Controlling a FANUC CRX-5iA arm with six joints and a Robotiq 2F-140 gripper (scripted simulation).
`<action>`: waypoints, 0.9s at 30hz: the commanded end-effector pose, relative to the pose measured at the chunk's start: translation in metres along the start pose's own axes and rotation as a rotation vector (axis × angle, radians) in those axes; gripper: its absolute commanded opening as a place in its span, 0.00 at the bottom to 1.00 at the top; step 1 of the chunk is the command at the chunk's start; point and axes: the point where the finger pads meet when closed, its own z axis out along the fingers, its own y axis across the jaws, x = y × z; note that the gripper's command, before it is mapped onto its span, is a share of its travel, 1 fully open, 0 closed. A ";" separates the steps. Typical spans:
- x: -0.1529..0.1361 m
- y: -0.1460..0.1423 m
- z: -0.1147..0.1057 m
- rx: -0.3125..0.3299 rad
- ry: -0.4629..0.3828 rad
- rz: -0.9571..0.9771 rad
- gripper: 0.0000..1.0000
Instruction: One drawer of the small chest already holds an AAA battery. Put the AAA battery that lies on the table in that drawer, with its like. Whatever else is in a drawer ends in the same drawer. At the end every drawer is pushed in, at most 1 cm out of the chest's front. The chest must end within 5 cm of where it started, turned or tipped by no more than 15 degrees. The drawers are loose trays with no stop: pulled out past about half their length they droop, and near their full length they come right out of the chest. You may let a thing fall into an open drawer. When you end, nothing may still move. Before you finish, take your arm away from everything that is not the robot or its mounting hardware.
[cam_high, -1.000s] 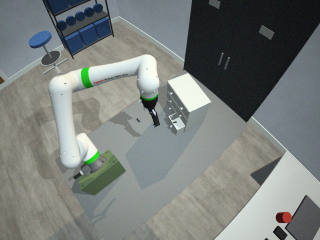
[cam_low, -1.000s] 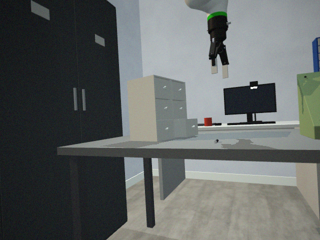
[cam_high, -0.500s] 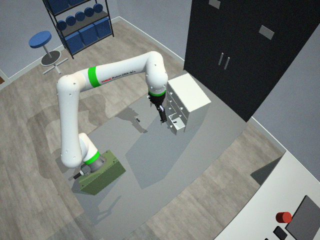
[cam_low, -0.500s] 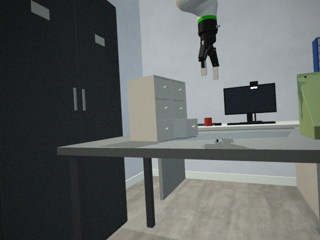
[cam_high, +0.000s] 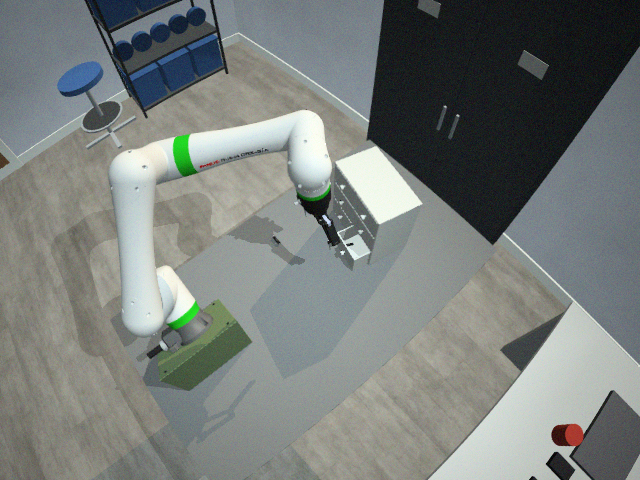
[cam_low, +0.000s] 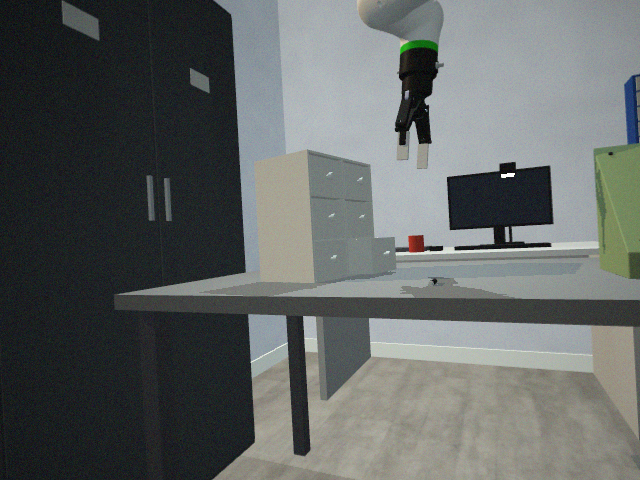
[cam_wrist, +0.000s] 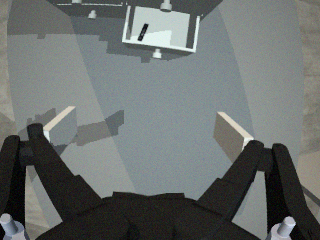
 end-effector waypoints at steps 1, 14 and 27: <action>0.015 0.002 0.019 0.016 0.088 -0.067 1.00; 0.056 0.007 0.070 0.062 0.332 -0.255 1.00; 0.070 0.008 0.087 0.077 0.413 -0.317 1.00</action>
